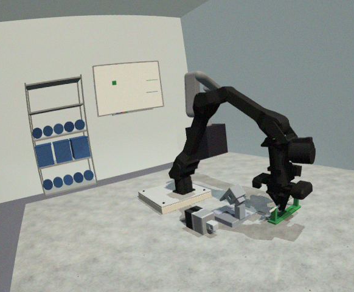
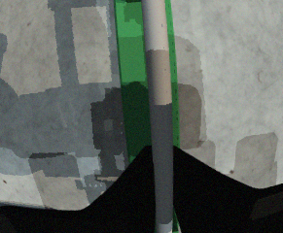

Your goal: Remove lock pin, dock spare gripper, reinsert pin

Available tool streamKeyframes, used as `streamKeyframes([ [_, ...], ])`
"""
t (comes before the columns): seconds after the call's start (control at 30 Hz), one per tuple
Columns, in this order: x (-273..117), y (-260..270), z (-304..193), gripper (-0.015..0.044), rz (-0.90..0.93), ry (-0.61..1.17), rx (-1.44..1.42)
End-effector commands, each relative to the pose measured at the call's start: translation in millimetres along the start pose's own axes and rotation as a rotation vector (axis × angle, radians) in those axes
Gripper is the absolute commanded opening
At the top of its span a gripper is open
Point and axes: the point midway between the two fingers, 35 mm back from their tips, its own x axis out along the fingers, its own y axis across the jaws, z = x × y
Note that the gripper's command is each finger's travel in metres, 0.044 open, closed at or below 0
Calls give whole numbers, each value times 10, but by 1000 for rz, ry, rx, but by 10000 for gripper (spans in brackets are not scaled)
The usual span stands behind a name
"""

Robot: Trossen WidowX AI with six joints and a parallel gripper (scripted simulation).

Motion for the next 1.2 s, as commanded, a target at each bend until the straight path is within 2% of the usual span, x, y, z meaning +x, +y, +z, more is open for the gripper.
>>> streamKeyframes([
  [0.0,50,11,-7,0,10,2,-2],
  [1.13,9,0,-1,0,1,0,0],
  [1.17,9,0,-1,26,1,0,0],
])
